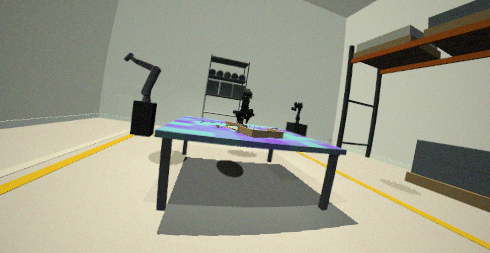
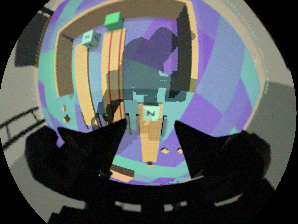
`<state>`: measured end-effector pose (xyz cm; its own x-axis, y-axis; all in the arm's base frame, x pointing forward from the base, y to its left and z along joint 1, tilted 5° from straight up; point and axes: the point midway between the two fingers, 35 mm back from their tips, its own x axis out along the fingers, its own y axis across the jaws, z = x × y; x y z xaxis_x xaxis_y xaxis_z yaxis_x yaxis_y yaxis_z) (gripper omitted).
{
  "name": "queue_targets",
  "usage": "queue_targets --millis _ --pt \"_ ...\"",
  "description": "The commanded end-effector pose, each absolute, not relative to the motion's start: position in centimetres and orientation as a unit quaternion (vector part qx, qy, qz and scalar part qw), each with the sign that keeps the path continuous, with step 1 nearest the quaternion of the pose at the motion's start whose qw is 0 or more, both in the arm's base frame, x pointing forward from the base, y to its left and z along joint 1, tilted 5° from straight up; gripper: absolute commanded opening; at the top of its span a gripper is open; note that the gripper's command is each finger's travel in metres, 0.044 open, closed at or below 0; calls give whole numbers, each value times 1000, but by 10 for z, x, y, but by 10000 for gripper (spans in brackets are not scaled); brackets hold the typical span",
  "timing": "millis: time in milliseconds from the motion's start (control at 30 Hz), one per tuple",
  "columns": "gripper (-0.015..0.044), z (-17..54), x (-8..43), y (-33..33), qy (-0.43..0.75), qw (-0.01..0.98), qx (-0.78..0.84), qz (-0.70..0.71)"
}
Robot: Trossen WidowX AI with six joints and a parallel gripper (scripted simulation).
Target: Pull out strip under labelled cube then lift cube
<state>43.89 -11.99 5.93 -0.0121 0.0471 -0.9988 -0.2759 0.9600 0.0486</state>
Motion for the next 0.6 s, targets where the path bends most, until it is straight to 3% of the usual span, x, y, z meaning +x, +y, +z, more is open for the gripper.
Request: queue_targets --millis 0,67,567 --pt "282 53 440 -120 703 698 -78 114" --pt "250 50 440 -120 702 698 -77 114" --pt "250 25 441 -119 702 698 -77 114"
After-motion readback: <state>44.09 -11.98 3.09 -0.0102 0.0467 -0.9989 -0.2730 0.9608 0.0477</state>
